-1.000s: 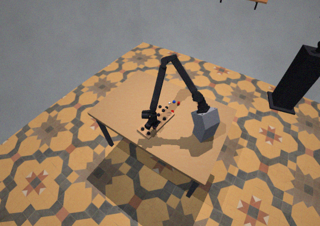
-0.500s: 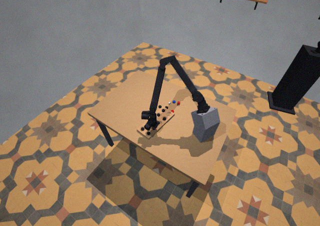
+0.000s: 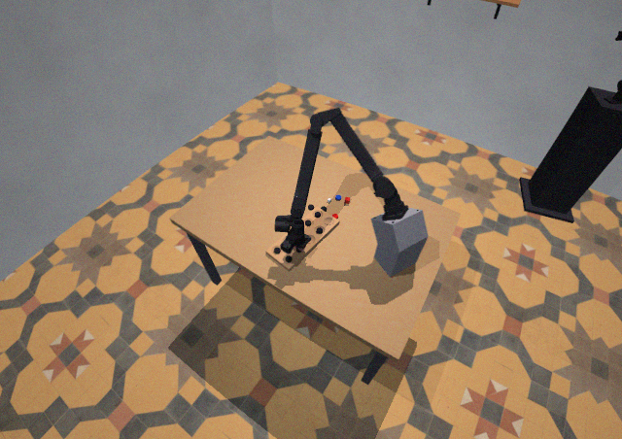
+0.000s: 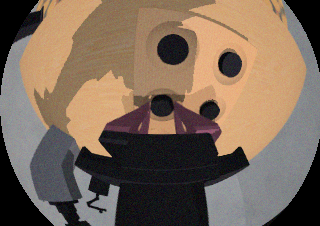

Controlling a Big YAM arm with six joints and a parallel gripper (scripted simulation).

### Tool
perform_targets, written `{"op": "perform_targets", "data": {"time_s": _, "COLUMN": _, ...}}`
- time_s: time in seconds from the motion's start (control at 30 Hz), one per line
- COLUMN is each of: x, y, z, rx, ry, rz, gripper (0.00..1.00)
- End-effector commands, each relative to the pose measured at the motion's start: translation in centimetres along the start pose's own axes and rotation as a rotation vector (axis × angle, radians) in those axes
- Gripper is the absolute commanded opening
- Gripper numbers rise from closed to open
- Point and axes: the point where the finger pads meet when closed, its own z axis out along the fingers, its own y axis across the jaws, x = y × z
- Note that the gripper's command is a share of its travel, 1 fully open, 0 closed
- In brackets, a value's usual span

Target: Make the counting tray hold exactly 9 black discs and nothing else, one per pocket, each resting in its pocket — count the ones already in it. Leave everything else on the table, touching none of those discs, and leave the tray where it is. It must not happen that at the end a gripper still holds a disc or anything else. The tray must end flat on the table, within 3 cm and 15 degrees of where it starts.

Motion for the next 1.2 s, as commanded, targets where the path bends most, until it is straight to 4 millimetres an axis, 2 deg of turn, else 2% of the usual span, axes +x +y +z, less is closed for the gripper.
{"op": "perform_targets", "data": {"time_s": 0.0, "x": -0.5, "y": -1.0, "z": -0.7, "rx": 0.023, "ry": -0.019, "rz": -0.002, "gripper": 0.35}}
{"op": "perform_targets", "data": {"time_s": 0.97, "x": -0.5, "y": -1.0, "z": -0.7, "rx": 0.023, "ry": -0.019, "rz": -0.002, "gripper": 0.35}}
{"op": "perform_targets", "data": {"time_s": 1.03, "x": -0.8, "y": -0.8, "z": -1.5, "rx": 0.021, "ry": -0.022, "rz": -0.01, "gripper": 0.35}}
{"op": "perform_targets", "data": {"time_s": 1.1, "x": -0.8, "y": -0.8, "z": -1.5, "rx": 0.021, "ry": -0.022, "rz": -0.01, "gripper": 0.35}}
{"op": "perform_targets", "data": {"time_s": 1.17, "x": -0.7, "y": -0.4, "z": -2.6, "rx": 0.019, "ry": -0.019, "rz": -0.003, "gripper": 0.35}}
